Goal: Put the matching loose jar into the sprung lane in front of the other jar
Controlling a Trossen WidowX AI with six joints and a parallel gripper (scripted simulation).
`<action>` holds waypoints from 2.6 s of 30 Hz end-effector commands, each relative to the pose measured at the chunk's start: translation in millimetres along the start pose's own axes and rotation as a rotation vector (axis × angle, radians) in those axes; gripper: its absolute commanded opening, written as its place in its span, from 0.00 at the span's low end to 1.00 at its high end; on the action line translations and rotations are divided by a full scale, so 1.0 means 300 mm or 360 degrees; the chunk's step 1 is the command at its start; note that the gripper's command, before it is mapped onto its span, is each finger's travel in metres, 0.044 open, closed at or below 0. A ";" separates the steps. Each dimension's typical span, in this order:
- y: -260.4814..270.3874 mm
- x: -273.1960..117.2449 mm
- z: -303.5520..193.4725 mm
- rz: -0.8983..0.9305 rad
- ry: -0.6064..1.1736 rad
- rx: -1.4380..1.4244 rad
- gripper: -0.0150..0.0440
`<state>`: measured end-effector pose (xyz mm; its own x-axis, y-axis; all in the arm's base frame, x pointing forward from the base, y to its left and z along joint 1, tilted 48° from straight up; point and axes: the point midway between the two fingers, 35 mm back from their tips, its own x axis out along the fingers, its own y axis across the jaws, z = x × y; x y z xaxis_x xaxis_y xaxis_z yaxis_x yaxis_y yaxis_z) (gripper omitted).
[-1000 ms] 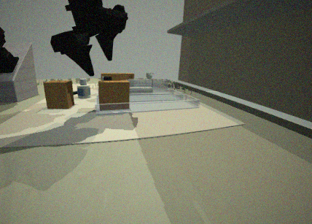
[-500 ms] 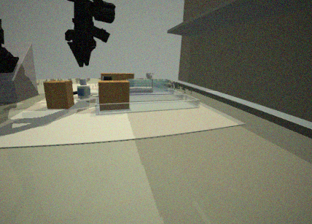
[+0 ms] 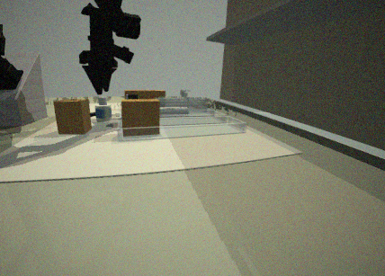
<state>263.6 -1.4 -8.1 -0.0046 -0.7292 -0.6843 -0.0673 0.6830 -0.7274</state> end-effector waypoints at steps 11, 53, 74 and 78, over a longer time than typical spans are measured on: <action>-0.004 0.087 -0.008 -0.0013 0.0007 -0.0011 1.00; -0.002 0.028 -0.002 0.0000 0.0003 -0.0014 0.25; 0.030 -0.105 0.025 -0.0008 0.0006 -0.0054 0.25; 0.064 -0.039 0.062 -0.0009 0.0006 -0.0084 0.25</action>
<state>270.6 26.7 2.0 -0.0126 -0.7310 -0.6823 -0.1046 0.6795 -0.7262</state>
